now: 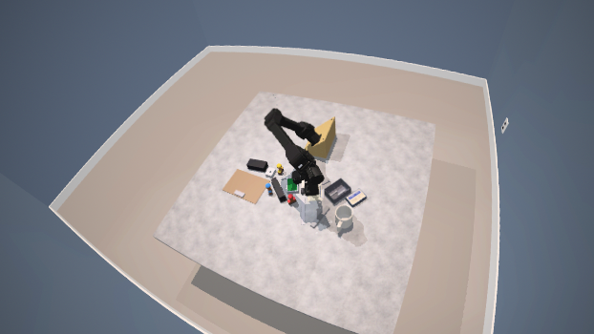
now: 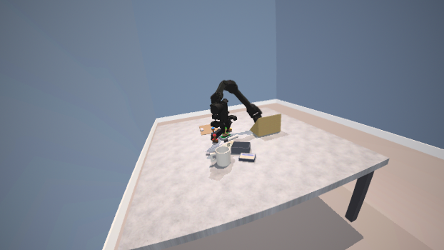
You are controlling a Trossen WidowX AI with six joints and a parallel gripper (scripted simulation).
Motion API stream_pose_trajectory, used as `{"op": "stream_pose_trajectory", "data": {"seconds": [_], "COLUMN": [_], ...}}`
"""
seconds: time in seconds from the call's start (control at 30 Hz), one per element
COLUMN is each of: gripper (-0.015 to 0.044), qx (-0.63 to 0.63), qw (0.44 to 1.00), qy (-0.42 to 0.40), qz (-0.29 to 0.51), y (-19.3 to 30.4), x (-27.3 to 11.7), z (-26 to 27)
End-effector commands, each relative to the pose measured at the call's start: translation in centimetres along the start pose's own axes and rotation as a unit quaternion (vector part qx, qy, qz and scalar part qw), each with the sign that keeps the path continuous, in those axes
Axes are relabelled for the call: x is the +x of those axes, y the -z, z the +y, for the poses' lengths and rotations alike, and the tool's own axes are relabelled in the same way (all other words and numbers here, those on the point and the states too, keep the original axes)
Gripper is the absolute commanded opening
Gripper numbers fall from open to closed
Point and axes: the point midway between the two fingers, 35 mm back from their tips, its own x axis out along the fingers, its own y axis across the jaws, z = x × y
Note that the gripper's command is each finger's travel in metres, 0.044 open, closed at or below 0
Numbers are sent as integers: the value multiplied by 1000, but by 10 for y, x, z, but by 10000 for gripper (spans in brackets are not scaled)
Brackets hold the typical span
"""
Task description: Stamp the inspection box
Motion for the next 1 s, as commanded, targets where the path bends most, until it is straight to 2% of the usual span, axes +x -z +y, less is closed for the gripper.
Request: {"op": "stream_pose_trajectory", "data": {"seconds": [0.0,0.63,0.97], "gripper": [0,0,0], "qx": [-2,1,1], "qw": [1000,1000,1000], "qy": [-1,-1,-2], "qz": [-3,-4,-4], "y": [-1,-8,-8], "x": [0,5,14], "z": [16,73,76]}}
